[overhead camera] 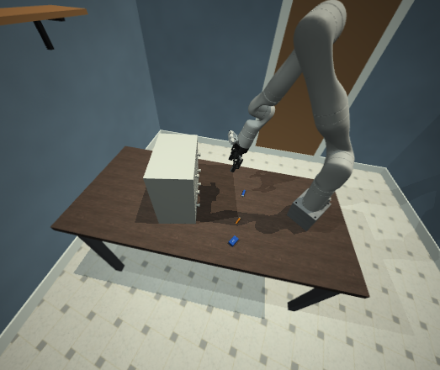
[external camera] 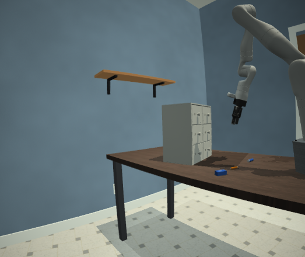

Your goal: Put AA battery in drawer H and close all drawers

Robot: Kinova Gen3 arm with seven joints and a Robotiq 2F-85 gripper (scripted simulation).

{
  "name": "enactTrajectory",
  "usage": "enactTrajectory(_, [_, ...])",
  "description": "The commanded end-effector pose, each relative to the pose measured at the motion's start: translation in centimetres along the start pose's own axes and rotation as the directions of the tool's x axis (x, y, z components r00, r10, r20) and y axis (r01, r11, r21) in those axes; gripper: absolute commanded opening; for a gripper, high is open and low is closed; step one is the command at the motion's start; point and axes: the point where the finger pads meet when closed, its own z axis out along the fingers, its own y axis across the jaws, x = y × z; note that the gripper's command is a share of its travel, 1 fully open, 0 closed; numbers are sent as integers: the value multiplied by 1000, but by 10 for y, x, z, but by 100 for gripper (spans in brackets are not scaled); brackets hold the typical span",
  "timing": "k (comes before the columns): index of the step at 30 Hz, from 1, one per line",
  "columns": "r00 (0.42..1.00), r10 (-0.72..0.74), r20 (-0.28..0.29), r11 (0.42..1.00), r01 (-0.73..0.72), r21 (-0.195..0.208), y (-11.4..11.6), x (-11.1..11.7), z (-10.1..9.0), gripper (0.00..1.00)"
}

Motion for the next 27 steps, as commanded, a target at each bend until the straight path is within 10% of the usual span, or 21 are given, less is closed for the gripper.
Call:
enactTrajectory(1, [1000, 20, -19, 1000, -20, -3, 5, -6, 1, 100])
enactTrajectory(27, [981, 20, -194, 1000, -20, -2, 5, 1, 18, 100])
